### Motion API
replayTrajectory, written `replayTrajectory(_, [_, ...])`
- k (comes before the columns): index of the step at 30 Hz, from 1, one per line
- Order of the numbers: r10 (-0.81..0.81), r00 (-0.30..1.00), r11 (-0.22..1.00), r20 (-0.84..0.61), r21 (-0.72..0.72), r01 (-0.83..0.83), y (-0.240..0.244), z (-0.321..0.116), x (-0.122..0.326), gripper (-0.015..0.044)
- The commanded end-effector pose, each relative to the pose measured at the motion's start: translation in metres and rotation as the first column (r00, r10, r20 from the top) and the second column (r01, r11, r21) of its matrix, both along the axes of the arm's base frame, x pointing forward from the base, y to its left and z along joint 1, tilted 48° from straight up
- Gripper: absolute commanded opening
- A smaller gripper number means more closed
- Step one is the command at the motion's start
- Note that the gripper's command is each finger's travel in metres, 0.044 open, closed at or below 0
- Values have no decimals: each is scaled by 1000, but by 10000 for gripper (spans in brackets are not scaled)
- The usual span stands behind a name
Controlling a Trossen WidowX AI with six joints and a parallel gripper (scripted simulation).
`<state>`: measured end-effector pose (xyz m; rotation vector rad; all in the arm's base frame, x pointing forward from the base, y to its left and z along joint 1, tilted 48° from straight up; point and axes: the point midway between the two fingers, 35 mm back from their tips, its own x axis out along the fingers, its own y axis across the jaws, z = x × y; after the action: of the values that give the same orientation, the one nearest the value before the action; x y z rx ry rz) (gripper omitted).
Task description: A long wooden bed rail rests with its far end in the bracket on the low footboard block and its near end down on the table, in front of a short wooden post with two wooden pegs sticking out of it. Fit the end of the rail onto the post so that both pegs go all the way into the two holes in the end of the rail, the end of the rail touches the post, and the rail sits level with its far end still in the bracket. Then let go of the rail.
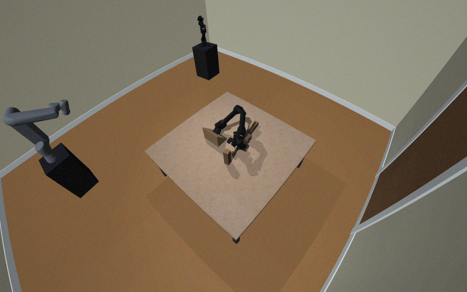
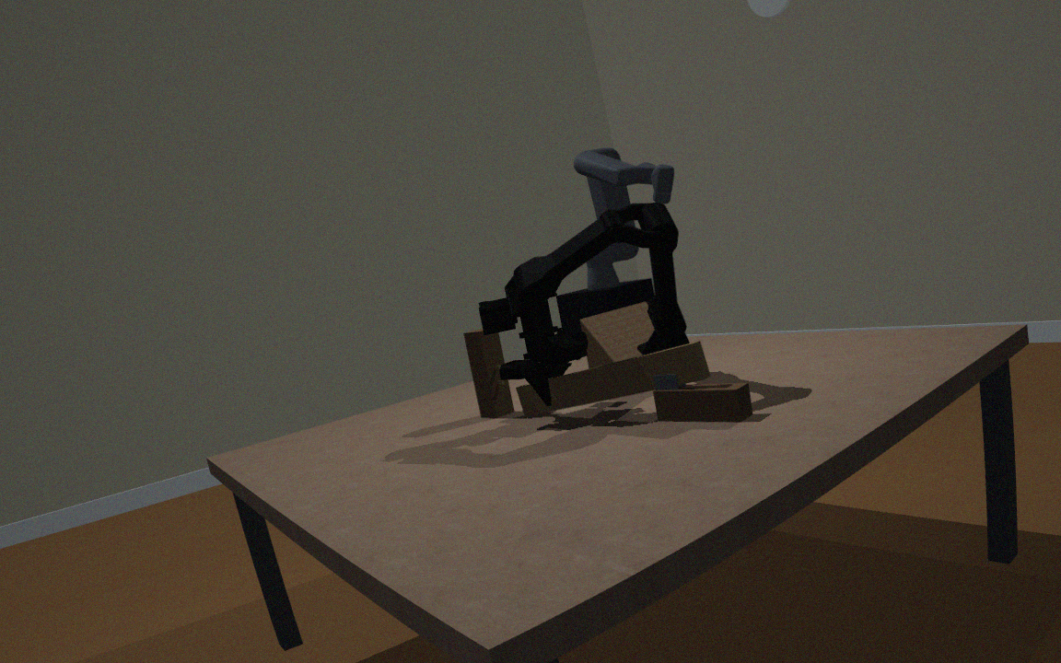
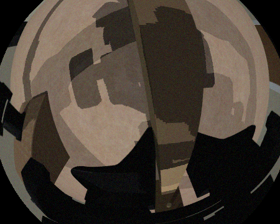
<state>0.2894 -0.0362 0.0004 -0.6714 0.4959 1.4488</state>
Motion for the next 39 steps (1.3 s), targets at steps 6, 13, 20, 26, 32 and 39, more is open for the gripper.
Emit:
replayTrajectory(6, [-2,1000,1000,5,2,2,-5,4,1,0])
replayTrajectory(13, [-2,1000,1000,5,2,2,-7,7,2,0])
replayTrajectory(20, [-2,1000,1000,5,2,2,-10,9,3,0])
replayTrajectory(26, [-2,1000,1000,5,1,2,-12,11,3,0])
replayTrajectory(32, [-2,1000,1000,5,1,2,-14,13,3,0])
replayTrajectory(39, [-2,1000,1000,5,1,2,-17,16,3,0])
